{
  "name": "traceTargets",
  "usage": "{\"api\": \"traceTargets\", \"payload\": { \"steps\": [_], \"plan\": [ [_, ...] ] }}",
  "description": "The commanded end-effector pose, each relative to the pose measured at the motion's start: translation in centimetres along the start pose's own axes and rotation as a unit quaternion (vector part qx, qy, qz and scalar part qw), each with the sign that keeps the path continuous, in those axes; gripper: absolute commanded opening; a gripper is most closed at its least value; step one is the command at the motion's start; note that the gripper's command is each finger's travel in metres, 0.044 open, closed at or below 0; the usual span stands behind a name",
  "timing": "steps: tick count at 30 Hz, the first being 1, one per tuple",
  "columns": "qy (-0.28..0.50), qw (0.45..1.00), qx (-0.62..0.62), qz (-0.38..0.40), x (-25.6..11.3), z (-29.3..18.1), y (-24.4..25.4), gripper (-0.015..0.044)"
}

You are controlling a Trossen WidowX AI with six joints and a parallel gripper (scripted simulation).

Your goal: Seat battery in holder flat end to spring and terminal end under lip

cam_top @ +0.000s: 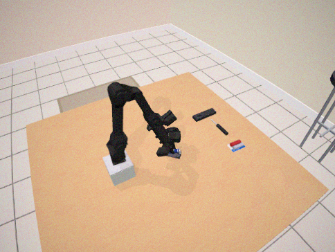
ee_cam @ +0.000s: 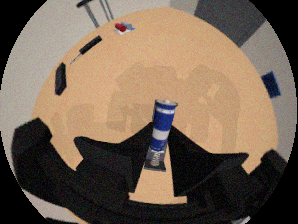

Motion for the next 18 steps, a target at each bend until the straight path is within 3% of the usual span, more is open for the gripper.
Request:
{"api": "traceTargets", "payload": {
  "steps": [1, 18],
  "plan": [
    [-0.004, 1.000, 0.003, -0.003, 0.0, -0.3, -0.2, 0.0068],
    [-0.006, 1.000, 0.002, 0.004, -0.5, -1.9, 0.0, 0.0068]
  ]
}}
Point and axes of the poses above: the point midway between the two fingers, 35 mm back from their tips, its own x axis out along the fingers, its own y axis across the jaws, z = x × y, the point moved 10 cm from there along -x, back along the fingers, and after that the axes turned 14 degrees about -x, right-handed, at the moved point
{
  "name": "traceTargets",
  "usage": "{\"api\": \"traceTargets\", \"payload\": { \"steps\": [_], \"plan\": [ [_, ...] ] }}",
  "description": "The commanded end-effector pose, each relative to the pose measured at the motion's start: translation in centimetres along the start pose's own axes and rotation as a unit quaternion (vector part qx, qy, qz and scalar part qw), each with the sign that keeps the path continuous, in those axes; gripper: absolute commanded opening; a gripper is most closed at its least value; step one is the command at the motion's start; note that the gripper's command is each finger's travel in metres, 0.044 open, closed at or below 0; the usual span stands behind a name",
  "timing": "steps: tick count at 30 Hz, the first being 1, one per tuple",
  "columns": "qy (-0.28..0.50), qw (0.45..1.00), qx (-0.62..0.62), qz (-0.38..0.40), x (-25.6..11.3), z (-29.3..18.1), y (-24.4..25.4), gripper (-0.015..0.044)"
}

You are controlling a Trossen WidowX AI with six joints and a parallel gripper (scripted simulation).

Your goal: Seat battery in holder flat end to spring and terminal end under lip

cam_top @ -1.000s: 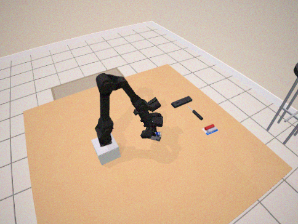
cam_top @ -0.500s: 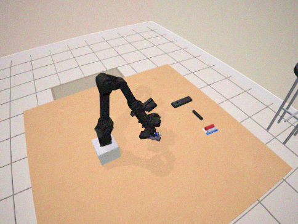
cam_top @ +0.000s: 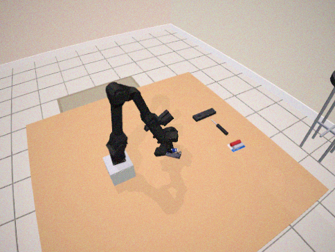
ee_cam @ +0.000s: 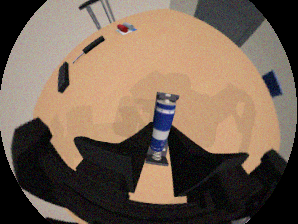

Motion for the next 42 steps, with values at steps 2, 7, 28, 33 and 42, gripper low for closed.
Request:
{"api": "traceTargets", "payload": {
  "steps": [2, 7, 28, 33, 42],
  "plan": [
    [0.005, 1.000, 0.000, 0.000, -0.1, -0.7, -0.2, 0.0068],
    [0.005, 1.000, 0.000, 0.004, -0.3, -1.1, -0.2, 0.0068],
    [0.049, 0.999, -0.006, 0.011, 0.2, 0.0, -0.3, 0.0068],
    [0.068, 0.998, -0.008, 0.013, 0.5, 0.5, -0.4, 0.0068],
    [0.099, 0.995, -0.017, 0.018, 1.0, 1.4, -0.4, 0.0068]
  ]
}}
Point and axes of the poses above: the point midway between the two fingers, 35 mm back from their tips, its own x axis out along the fingers, its own y axis across the jaws, z = x × y, the point moved 10 cm from there along -x, back along the fingers, and after that the axes turned 14 degrees about -x, right-handed, at the moved point
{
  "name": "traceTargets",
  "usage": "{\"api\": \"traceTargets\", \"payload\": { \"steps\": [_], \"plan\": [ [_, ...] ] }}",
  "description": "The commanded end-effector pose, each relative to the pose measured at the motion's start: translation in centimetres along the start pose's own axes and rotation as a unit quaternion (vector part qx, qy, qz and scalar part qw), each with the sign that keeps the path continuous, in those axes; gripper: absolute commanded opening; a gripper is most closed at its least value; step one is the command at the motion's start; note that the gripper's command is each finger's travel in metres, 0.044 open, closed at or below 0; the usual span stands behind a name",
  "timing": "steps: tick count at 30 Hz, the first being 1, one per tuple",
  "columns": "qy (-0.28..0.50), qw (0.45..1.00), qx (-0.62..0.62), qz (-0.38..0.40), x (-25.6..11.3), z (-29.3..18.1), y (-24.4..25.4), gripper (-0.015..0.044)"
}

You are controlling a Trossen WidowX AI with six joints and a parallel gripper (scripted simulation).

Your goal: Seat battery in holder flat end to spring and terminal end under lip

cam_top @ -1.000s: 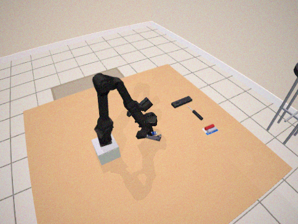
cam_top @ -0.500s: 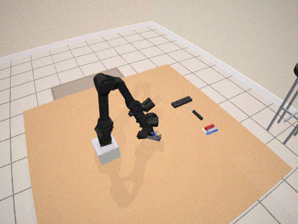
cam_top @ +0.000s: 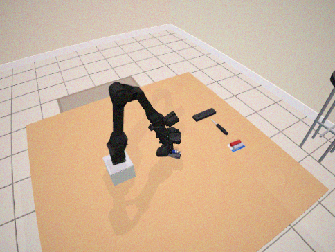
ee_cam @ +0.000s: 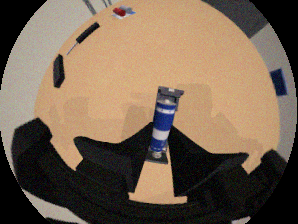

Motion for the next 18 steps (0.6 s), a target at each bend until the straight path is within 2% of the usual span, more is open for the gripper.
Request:
{"api": "traceTargets", "payload": {
  "steps": [1, 18],
  "plan": [
    [0.022, 1.000, -0.008, 0.001, 0.3, 0.0, -0.1, 0.0068],
    [0.089, 0.996, -0.003, 0.014, 0.8, 1.6, -0.5, 0.0068]
  ]
}}
Point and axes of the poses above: the point midway between the two fingers, 35 mm back from their tips, its own x axis out along the fingers, its own y axis across the jaws, z = x × y, the point moved 10 cm from there along -x, back along the fingers, and after that the axes turned 14 degrees about -x, right-handed, at the moved point
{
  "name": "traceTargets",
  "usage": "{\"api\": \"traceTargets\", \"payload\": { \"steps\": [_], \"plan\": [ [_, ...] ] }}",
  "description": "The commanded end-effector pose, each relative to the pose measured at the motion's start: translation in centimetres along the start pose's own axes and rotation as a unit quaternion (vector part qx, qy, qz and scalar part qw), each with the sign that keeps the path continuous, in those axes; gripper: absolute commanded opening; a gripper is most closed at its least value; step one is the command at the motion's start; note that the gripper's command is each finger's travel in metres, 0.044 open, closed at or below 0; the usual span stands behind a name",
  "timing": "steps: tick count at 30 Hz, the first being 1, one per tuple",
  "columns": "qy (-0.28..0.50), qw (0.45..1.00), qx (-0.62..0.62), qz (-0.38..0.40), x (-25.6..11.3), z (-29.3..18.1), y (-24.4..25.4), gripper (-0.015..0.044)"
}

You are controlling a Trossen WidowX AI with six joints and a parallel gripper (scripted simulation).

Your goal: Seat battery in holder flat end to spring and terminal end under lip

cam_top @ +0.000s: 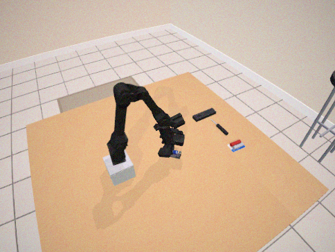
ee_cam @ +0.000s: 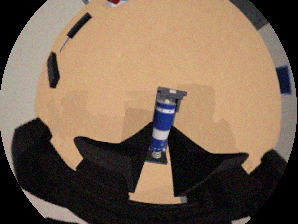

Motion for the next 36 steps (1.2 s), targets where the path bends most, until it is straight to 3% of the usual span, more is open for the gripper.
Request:
{"api": "traceTargets", "payload": {
  "steps": [1, 25, 36],
  "plan": [
    [0.027, 1.000, -0.005, 0.003, 0.3, -0.1, -0.1, 0.0068],
    [0.114, 0.993, 0.009, 0.029, 0.6, 2.0, -0.9, 0.0068],
    [0.120, 0.992, 0.010, 0.033, 0.7, 2.7, -1.1, 0.0068]
  ]
}}
Point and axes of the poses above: the point midway between the two fingers, 35 mm back from their tips, its own x axis out along the fingers, its own y axis across the jaws, z = x × y, the point moved 10 cm from there along -x, back along the fingers, and after that the axes turned 14 degrees about -x, right-handed, at the moved point
